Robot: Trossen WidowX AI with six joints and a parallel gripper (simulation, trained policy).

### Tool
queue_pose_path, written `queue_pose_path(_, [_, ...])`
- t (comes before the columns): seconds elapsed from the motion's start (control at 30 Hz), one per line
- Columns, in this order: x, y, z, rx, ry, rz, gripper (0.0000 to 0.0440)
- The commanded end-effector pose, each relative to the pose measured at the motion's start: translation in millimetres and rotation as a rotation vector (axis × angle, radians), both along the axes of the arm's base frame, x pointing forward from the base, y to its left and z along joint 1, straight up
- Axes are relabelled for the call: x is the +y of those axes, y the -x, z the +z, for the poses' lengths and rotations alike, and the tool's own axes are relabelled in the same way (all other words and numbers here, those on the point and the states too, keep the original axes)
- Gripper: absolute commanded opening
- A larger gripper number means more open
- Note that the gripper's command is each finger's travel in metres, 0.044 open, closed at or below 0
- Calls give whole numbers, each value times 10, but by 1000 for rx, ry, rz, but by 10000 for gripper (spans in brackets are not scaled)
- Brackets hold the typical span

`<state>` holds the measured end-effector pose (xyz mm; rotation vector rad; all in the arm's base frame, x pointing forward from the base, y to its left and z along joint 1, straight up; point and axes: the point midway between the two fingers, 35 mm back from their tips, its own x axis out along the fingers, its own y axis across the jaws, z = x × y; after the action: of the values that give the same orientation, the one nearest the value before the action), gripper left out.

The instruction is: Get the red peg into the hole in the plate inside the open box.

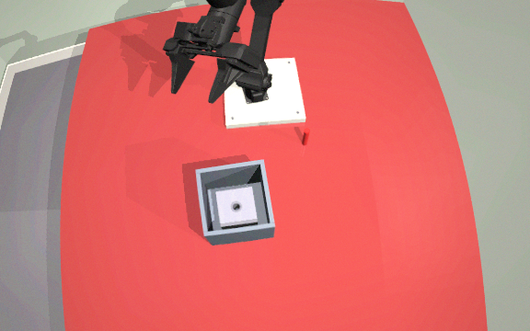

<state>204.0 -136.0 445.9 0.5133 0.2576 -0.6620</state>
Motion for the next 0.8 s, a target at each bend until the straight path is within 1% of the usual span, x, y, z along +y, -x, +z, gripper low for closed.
queue_pose_path(0.0, [94,-125,-153,9,-89,35,440])
queue_pose_path(0.4, [550,-478,-648,72,-390,131,440])
queue_pose_path(0.77, [1032,-625,-1111,201,-634,168,440])
